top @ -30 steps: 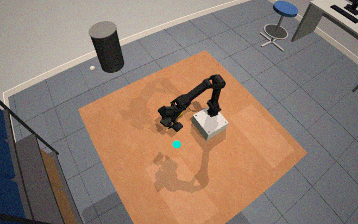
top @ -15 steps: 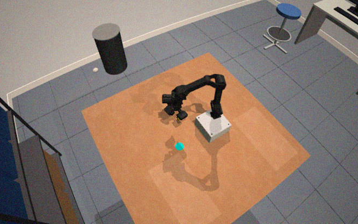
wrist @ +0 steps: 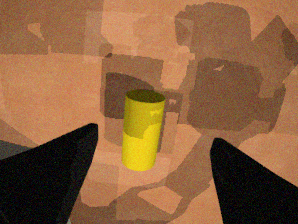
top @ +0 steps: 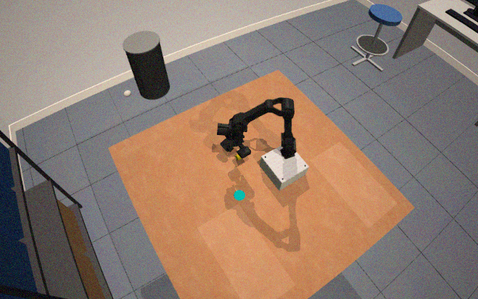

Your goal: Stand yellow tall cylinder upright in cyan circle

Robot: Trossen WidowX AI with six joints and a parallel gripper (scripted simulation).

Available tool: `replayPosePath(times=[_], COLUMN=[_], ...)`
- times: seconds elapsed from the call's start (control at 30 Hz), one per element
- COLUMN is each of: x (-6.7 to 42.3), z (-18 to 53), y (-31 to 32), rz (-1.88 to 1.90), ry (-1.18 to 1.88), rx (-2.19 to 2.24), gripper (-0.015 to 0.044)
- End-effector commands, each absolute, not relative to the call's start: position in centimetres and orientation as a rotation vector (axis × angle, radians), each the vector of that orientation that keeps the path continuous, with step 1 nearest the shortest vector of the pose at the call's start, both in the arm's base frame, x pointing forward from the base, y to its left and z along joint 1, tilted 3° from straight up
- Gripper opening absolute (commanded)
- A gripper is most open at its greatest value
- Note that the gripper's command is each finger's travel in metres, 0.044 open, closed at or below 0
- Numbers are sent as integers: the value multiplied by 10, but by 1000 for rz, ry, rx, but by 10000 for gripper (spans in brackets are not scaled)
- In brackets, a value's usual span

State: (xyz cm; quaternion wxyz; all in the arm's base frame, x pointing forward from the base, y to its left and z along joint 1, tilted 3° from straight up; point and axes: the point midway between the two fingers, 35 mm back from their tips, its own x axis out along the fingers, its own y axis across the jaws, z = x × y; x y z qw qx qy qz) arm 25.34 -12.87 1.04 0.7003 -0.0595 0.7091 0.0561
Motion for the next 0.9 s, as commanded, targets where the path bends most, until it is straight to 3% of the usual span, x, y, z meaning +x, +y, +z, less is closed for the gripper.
replayPosePath(times=[0.0,0.17,0.43,0.87], x=[246,241,241,245], z=[-28,-53,-53,-29], y=[-125,-123,-123,-125], rz=[139,139,139,139], ry=[1597,1598,1598,1597], rx=[-122,-122,-122,-122], gripper=[309,309,105,105])
